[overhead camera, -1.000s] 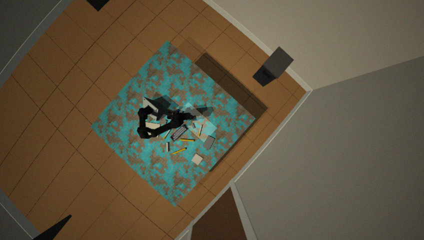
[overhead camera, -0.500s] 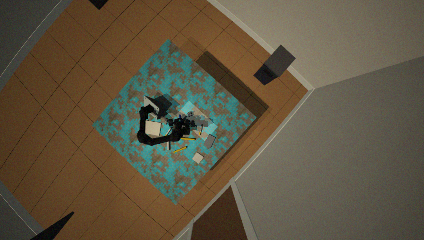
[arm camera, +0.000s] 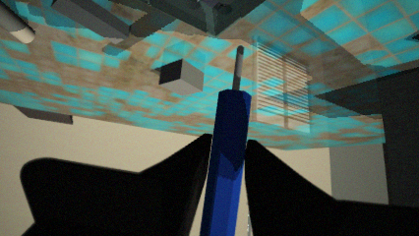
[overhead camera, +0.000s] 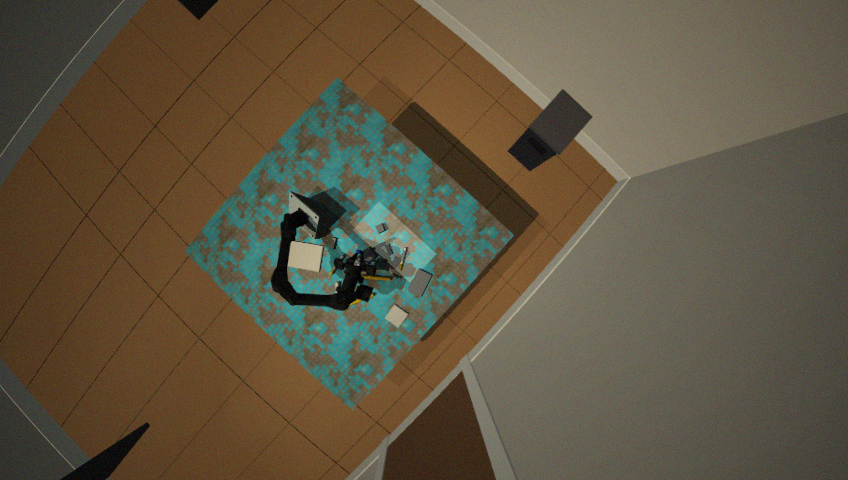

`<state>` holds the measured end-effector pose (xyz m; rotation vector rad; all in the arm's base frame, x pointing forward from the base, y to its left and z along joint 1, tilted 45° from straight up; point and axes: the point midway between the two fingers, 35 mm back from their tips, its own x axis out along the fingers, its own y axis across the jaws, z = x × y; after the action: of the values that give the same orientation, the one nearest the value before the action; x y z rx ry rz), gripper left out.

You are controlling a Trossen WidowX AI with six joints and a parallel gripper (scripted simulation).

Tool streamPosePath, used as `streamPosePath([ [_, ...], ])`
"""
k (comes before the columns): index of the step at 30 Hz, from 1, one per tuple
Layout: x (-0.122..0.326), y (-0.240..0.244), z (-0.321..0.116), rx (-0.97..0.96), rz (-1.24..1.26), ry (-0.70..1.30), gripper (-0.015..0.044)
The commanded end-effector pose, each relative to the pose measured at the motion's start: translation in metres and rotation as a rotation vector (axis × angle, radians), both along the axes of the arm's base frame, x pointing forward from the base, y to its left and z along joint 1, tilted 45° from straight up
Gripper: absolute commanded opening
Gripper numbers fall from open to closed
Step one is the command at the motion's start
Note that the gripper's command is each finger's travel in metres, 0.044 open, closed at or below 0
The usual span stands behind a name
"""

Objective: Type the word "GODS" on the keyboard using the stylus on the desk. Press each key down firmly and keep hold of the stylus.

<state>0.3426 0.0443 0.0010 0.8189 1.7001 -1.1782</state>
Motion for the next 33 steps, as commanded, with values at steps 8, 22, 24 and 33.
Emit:
streamPosePath([
  [8,0.019,-0.016,0.030,0.147,-0.056,-0.060,0.0000],
  [22,0.021,-0.041,0.004,0.146,-0.056,-0.059,0.0079],
  [24,0.021,-0.042,0.003,0.146,-0.056,-0.059,0.0081],
  [33,0.021,-0.044,0.001,0.146,-0.056,-0.059,0.0081],
])
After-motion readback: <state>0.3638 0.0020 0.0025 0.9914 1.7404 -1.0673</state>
